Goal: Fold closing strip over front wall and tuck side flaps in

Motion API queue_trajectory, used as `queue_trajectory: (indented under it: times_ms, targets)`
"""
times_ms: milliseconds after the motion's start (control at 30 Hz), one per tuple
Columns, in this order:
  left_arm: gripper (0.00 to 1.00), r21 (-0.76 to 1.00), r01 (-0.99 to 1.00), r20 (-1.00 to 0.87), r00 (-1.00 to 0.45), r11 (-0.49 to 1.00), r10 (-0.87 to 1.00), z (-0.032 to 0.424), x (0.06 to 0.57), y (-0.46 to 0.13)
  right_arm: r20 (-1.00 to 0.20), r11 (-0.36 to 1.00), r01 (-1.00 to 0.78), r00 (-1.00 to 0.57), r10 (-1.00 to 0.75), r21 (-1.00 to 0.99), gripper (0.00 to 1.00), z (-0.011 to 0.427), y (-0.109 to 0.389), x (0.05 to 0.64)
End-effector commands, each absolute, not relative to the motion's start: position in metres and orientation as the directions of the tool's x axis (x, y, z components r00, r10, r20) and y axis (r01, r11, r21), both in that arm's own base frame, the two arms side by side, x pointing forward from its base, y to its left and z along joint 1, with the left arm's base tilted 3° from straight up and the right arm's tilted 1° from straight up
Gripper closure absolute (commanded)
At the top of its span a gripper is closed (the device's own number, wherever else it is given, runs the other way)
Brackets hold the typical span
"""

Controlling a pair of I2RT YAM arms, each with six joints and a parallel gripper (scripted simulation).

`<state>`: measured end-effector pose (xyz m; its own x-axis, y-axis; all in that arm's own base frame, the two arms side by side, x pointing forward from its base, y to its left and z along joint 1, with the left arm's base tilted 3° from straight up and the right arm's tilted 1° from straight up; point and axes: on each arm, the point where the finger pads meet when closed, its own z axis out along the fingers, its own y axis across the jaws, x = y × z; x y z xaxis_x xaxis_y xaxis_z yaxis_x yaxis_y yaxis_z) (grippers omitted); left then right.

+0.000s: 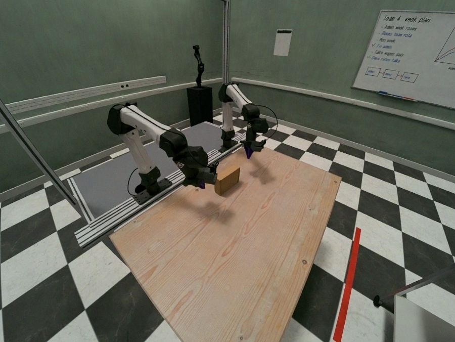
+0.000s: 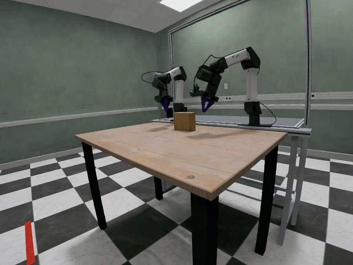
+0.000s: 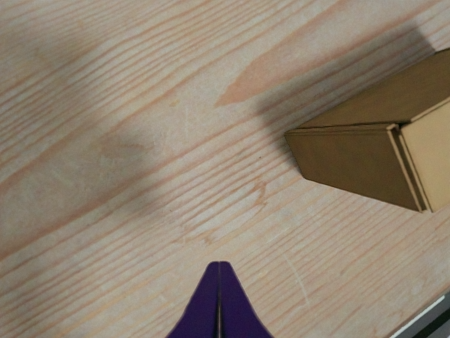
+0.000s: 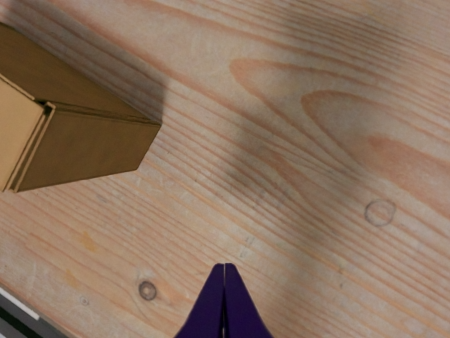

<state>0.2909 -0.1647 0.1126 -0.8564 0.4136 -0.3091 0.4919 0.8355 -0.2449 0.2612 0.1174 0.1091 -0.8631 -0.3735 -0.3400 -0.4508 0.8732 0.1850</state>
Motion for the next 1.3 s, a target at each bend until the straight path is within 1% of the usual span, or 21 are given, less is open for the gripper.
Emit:
queue_trajectory:
  times_ms: [0, 467, 867, 933, 1267]
  targets:
    - [0.99, -0.258, 0.565, -0.391, -0.803, 0.784, 0.45, 0.118, 0.294, -0.165, -0.413, 0.823, -0.533, -0.806, -0.423, 0.196, 0.99, 0.112, 0.121, 0.264]
    - [0.99, -0.261, 0.707, -0.512, -0.679, 0.658, 0.526, 0.119, 0.294, -0.165, -0.527, 0.708, -0.678, -0.683, -0.506, 0.199, 0.99, 0.112, 0.121, 0.264]
    - [0.99, -0.271, 0.814, -0.594, -0.562, 0.514, 0.576, 0.105, 0.294, -0.165, -0.617, 0.572, -0.796, -0.555, -0.557, 0.199, 0.99, 0.105, 0.121, 0.263]
    - [0.99, -0.271, 0.814, -0.594, -0.562, 0.514, 0.576, 0.105, 0.294, -0.165, -0.617, 0.572, -0.796, -0.555, -0.557, 0.199, 0.99, 0.105, 0.121, 0.263]
    - [0.99, -0.237, 0.894, -0.687, -0.432, 0.381, 0.585, 0.107, 0.293, -0.165, -0.697, 0.447, -0.877, -0.432, -0.573, 0.176, 0.99, 0.106, 0.121, 0.261]
